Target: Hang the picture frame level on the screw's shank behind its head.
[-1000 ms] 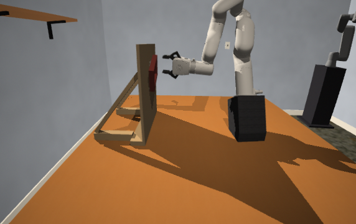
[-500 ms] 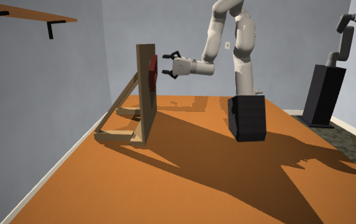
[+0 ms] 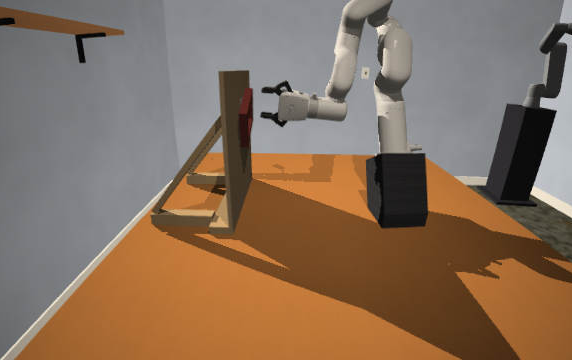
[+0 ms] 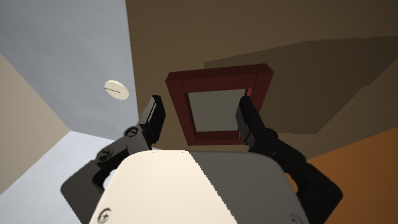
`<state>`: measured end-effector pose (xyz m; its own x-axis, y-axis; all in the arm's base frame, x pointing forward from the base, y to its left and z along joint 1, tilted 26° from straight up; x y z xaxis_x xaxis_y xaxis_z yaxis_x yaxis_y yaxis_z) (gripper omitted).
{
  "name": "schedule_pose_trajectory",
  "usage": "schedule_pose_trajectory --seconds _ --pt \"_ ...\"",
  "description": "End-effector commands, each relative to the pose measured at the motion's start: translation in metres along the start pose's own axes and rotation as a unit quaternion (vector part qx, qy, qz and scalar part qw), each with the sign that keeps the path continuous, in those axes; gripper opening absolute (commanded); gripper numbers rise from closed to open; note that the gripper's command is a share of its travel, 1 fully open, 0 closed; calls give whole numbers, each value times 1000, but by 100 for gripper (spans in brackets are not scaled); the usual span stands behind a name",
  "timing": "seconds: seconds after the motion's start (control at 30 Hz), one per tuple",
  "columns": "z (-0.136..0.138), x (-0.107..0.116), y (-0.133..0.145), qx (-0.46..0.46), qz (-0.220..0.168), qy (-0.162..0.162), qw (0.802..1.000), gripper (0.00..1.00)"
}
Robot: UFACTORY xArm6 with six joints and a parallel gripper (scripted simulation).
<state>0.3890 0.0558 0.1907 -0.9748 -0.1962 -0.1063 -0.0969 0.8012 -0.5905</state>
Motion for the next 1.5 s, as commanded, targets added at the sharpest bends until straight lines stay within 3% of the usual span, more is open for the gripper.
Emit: schedule_pose_trajectory --seconds 0.0,0.17,1.47 --pt "-14 8 34 23 -8 -3 1000 100" --pt "-21 15 51 38 -14 -3 999 100" --pt "-25 22 63 55 -15 -2 998 100"
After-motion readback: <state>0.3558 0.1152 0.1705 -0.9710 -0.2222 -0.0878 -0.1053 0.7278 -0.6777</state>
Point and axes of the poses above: the point where the finger pads meet when closed, its own x axis back along the fingers, its own z axis across the jaws, y = z × x, the point moved 5 cm from there along x, back along the fingers, and after that the axes turned 7 degrees about -x, right-handed, at the moved point
